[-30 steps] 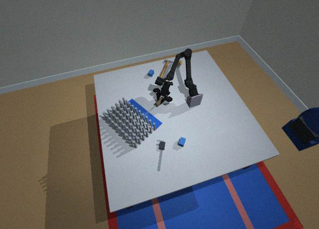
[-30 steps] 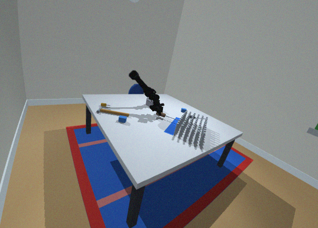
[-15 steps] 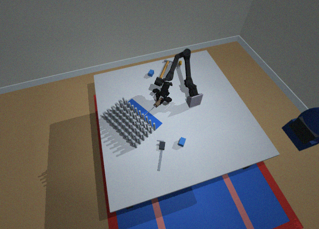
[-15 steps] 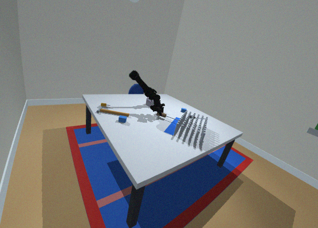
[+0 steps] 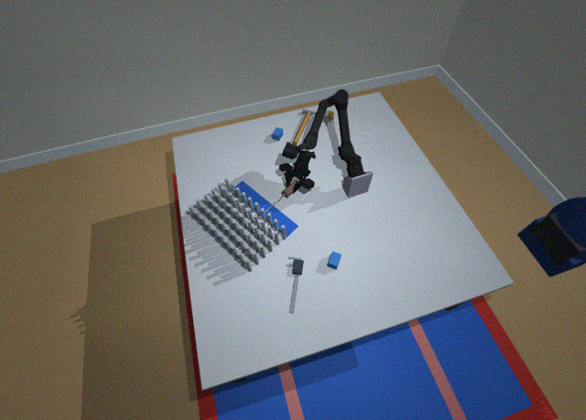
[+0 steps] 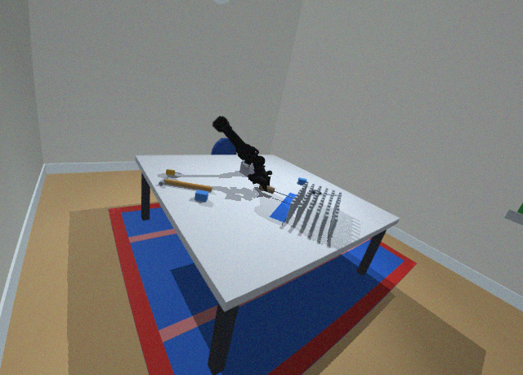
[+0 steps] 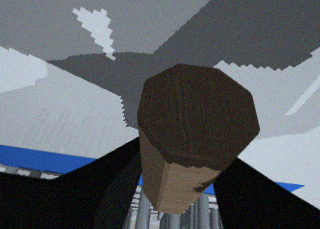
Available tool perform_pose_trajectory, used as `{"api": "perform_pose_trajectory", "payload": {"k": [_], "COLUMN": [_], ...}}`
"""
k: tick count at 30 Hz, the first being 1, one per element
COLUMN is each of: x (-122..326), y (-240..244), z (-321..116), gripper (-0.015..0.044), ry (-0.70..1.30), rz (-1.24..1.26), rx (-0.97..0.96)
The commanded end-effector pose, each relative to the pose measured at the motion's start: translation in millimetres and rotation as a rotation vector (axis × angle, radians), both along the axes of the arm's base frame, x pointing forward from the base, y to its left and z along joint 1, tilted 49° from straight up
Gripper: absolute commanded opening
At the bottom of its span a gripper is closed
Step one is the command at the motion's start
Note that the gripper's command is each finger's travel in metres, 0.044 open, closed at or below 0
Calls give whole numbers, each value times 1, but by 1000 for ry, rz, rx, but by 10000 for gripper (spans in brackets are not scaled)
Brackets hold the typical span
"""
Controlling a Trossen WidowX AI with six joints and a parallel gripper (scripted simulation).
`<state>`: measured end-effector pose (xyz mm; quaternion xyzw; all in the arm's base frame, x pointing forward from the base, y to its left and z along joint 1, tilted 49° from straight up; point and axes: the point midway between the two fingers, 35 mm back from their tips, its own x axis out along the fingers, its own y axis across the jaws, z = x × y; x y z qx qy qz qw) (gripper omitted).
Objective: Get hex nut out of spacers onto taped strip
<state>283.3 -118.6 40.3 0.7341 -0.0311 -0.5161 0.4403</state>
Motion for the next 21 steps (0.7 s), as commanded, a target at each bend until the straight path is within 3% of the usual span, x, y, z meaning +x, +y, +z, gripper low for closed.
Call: {"api": "perform_pose_trajectory", "payload": {"k": [1,21], "x": [6,15], "y": [1,3], "z": [2,-1], "gripper": [0,0], "ry": [-13,-14], "rz": [1,0], "rx": [0,0]}}
